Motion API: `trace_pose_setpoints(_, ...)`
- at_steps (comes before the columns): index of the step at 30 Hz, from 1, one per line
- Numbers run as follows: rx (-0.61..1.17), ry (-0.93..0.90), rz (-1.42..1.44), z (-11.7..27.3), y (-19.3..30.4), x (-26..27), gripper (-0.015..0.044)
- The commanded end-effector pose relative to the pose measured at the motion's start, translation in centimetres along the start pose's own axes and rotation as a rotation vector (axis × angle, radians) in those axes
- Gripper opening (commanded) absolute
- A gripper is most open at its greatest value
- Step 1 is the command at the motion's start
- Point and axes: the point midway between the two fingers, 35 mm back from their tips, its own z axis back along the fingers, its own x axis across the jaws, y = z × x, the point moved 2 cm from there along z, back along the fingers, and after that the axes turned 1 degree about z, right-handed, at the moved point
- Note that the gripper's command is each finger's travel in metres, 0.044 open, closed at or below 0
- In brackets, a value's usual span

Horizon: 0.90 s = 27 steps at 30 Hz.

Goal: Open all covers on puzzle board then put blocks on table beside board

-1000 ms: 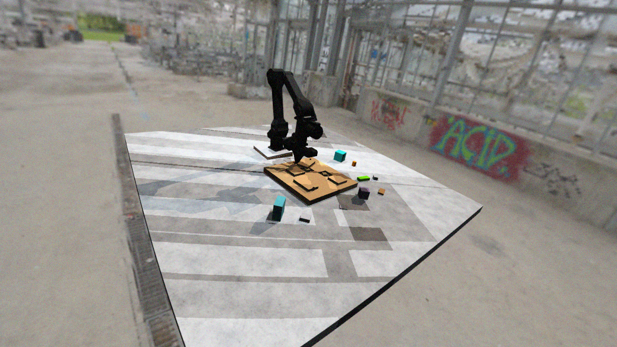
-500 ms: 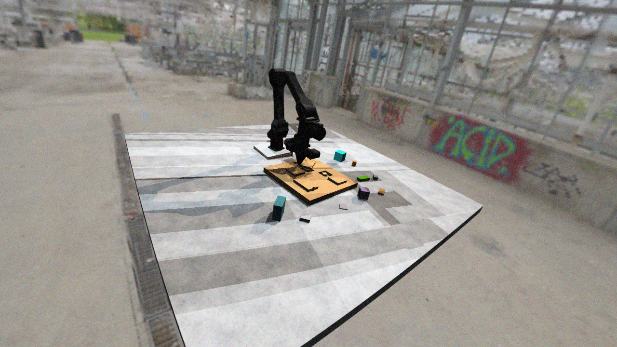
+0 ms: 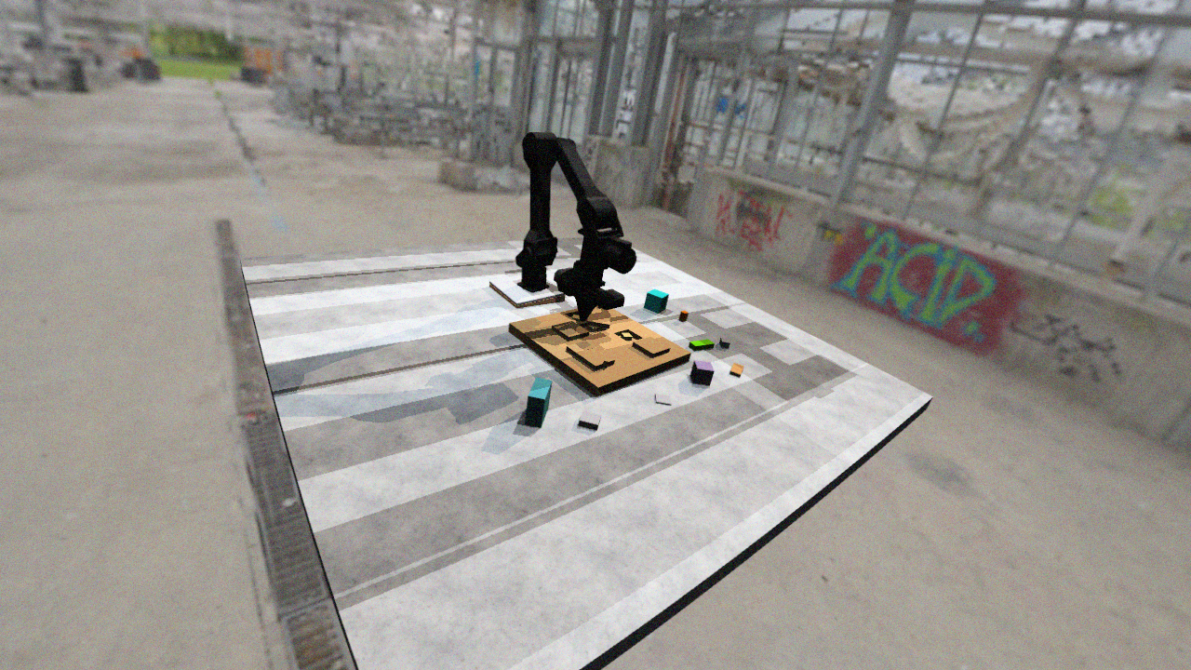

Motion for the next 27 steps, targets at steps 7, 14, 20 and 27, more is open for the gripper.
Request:
trace_pose_setpoints(7,-0.002,-0.004,-0.004,0.0,0.4,1.2,0.0000)
trace_pose_setpoints(14,-0.001,-0.004,-0.004,0.0,0.8,2.0,0.0000)
trace_pose_setpoints(20,-0.001,-0.005,-0.004,0.0,1.1,2.3,0.0000)
trace_pose_setpoints(27,0.000,-0.005,-0.004,0.1,1.7,3.0,0.0000)
